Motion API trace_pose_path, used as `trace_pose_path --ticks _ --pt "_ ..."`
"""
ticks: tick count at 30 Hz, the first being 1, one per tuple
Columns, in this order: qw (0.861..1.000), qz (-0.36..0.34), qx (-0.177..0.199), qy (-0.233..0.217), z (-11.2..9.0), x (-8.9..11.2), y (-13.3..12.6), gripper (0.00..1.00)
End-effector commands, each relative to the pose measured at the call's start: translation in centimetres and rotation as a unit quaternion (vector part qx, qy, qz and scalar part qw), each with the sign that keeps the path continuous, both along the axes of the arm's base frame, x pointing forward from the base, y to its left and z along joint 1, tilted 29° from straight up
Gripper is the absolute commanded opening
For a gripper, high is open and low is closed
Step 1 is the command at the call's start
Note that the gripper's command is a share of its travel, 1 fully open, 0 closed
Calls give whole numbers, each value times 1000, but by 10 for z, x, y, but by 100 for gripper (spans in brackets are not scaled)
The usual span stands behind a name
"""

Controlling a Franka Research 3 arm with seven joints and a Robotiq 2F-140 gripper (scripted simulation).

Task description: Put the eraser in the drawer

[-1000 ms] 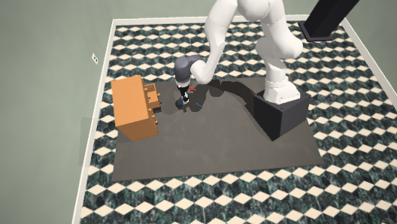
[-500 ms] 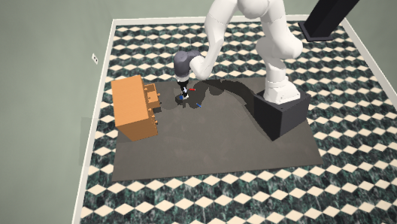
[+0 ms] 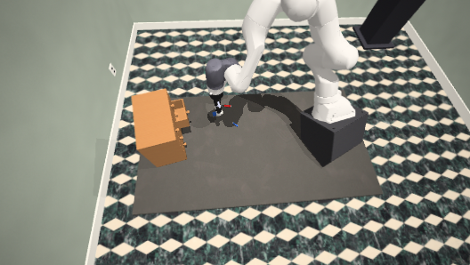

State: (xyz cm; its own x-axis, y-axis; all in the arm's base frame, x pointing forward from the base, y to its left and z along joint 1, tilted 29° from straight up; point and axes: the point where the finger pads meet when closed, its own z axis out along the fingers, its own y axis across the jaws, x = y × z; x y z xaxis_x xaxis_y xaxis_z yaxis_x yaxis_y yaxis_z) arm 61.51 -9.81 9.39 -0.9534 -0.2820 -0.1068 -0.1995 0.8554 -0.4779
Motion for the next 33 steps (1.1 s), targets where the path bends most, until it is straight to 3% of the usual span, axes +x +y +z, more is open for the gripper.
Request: trace_pose_path --ticks 1,15,24,33 --pt "1000 -4 2 -2 0 0 -2 20" --pt "1000 -4 2 -2 10 -3 3 20" --pt "1000 -4 2 -2 32 -9 14 20" --pt "1000 -4 2 -2 73 -19 34 20"
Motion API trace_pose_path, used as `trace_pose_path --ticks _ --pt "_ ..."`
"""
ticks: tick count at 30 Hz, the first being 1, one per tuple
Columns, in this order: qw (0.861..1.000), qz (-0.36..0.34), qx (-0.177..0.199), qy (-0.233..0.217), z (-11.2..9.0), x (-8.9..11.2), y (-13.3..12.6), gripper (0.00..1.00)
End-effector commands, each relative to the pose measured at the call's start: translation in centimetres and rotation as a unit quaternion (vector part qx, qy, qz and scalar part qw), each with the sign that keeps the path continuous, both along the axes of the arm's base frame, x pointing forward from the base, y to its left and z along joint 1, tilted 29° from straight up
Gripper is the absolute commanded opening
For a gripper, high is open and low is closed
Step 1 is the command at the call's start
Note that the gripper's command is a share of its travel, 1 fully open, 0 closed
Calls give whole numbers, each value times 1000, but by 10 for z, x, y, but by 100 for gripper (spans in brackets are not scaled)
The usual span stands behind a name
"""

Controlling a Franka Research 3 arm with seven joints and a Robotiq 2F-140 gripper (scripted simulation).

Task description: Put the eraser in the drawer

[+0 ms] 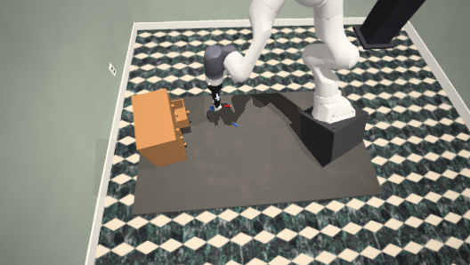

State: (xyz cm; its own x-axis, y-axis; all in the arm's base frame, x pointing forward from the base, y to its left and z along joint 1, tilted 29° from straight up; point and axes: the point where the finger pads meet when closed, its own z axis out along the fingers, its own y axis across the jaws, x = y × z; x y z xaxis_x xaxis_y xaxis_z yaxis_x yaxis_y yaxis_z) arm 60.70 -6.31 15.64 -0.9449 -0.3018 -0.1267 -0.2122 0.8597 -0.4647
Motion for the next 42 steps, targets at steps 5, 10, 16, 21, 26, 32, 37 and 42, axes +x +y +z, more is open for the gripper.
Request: trace_pose_path --ticks 5,10,16,21,26,32,37,42 --pt "1000 -15 -7 6 30 -16 9 20" --pt "1000 -15 -7 6 39 -18 13 20" --pt "1000 -15 -7 6 51 -21 19 20" --pt "1000 -15 -7 6 54 -22 21 20" --pt "1000 -15 -7 6 54 -22 21 20" --pt "999 -7 7 37 40 -37 21 20" --pt "993 15 50 106 11 -72 27 20" --pt "989 25 68 129 1 -84 31 20"
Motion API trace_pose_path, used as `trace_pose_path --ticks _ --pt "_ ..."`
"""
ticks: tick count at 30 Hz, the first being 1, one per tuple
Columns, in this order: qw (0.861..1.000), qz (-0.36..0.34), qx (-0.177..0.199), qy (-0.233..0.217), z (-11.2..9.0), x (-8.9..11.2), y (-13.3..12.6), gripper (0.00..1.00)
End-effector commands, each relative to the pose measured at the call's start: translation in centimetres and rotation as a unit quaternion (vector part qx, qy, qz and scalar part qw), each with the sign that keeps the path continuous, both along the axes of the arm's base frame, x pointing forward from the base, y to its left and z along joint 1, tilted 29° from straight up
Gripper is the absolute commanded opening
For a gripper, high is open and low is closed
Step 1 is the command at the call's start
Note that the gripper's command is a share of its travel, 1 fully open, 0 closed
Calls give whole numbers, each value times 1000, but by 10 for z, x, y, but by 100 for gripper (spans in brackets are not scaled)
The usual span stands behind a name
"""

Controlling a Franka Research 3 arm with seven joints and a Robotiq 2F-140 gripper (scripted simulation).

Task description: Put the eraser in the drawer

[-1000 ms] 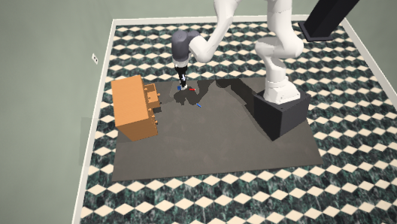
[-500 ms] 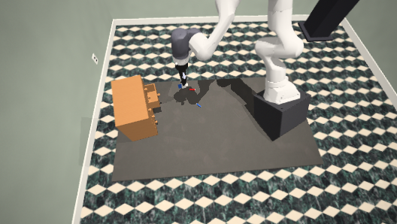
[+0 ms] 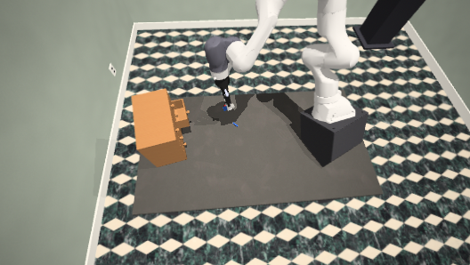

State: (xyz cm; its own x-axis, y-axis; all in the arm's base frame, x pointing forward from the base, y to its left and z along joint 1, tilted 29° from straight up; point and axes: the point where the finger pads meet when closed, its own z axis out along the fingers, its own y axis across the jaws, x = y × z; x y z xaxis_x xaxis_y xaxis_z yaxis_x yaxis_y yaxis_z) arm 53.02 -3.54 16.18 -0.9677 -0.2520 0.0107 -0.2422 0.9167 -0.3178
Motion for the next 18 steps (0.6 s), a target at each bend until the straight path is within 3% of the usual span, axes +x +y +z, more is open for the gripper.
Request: trace_pose_path --ticks 1,9,18 --pt "998 51 19 43 -7 -11 4 20" --pt "991 73 71 87 -27 -39 16 20" --pt "987 84 95 103 -34 -50 22 20"
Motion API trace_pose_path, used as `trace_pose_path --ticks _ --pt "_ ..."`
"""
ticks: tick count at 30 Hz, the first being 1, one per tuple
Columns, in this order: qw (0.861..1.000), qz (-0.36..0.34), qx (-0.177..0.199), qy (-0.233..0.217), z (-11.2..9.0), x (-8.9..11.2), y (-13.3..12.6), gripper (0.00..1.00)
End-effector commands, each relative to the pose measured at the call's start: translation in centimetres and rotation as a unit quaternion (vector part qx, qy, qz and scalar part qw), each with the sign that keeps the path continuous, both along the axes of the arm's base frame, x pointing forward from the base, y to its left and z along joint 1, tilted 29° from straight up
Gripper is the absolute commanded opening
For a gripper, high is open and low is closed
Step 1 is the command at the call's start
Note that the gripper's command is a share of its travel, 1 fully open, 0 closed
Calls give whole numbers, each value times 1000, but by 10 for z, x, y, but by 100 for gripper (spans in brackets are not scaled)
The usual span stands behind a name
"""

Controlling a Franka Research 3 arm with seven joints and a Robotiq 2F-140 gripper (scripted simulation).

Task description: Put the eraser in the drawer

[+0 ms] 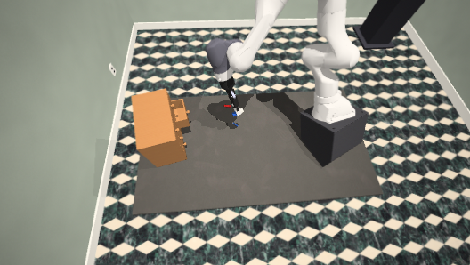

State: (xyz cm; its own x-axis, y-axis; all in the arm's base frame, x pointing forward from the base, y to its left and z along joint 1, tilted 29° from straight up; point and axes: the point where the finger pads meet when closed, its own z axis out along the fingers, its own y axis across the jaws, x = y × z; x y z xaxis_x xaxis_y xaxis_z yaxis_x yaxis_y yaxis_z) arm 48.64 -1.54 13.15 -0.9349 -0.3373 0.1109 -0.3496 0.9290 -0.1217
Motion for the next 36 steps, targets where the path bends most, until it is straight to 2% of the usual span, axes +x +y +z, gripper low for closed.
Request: trace_pose_path --ticks 1,17,36 --pt "998 47 21 25 -5 -8 3 20" --pt "992 72 87 57 -20 -35 22 20" --pt "975 104 182 78 -34 -64 51 20"
